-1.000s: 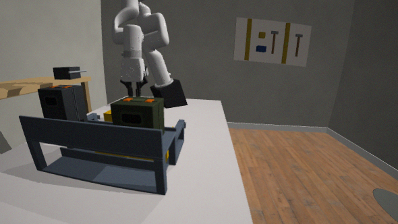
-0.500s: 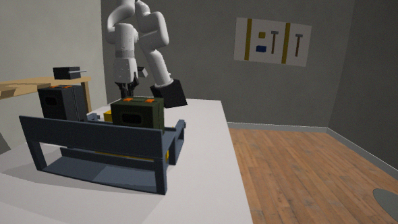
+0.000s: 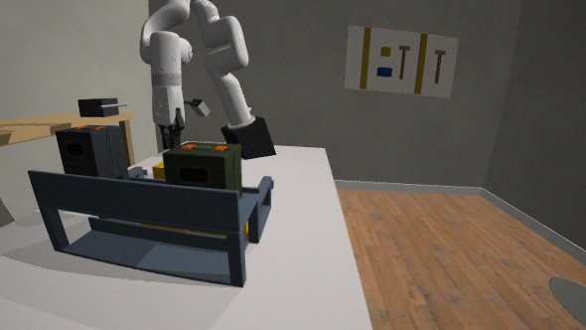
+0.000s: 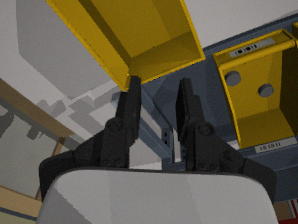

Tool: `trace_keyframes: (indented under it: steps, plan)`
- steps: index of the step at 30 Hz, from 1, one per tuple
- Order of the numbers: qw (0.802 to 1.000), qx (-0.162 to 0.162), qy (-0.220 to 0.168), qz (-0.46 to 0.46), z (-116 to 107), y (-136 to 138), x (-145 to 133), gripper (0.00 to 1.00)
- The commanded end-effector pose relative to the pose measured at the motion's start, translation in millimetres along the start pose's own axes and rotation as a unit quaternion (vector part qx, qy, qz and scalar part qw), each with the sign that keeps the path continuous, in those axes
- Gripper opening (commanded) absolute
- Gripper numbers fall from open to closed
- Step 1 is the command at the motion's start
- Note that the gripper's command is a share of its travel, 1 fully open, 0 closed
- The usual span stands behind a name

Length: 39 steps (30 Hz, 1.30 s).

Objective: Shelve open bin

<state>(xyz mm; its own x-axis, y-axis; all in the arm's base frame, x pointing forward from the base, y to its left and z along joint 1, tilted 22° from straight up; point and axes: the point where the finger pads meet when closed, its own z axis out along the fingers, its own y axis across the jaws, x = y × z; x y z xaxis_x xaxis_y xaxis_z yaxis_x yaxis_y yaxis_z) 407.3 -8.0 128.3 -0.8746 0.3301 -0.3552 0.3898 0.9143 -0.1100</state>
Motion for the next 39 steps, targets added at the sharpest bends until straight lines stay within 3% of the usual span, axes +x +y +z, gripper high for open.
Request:
trace_keyframes:
  steps: [1,3,8,20,25,37,39]
  plan:
    - [1.000,-0.001,-0.002,0.001,-1.3,0.6,-1.9,0.33]
    - [1.000,-0.001,-0.002,0.001,-1.3,0.6,-1.9,0.33]
    - [0.992,-0.001,-0.002,0.130,-0.7,3.9,-41.9,0.33]
    - [0.992,-0.001,-0.002,0.130,-0.7,3.9,-41.9,0.33]
    - [0.966,-0.001,-0.002,0.257,-0.9,3.1,-32.1,0.33]
    - [0.966,-0.001,-0.002,0.257,-0.9,3.1,-32.1,0.33]
    - [0.952,-0.002,-0.002,0.307,-0.9,3.0,-30.1,0.33]
